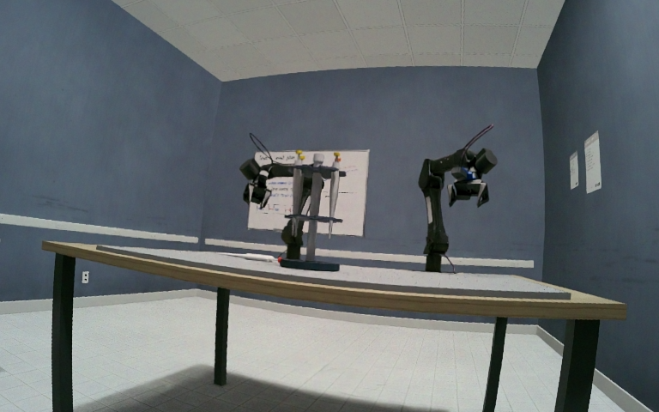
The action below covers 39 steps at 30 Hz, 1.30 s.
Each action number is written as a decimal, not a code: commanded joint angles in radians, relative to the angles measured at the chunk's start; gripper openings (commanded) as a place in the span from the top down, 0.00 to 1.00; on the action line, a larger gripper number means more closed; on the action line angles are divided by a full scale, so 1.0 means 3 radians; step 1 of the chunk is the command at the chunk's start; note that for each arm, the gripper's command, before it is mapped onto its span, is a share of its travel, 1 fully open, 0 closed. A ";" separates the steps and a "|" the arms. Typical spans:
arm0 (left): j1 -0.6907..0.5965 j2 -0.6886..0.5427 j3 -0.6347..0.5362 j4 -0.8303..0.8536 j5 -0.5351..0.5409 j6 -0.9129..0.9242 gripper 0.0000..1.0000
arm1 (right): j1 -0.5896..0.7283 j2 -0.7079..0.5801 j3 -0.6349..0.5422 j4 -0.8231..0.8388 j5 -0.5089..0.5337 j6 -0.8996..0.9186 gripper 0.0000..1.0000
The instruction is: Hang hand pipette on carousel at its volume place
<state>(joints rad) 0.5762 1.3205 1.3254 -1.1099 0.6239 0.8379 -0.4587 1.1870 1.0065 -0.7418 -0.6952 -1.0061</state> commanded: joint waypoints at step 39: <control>0.0019 -0.0015 0.0047 0.0044 0.0066 0.0030 0.00 | 0.1337 0.0644 -0.1629 0.4352 -0.0094 -0.1231 0.51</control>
<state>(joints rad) 0.5762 1.3205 1.3254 -1.1099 0.6239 0.8383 -0.0460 1.3628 0.5335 0.4393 -0.7002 -1.3548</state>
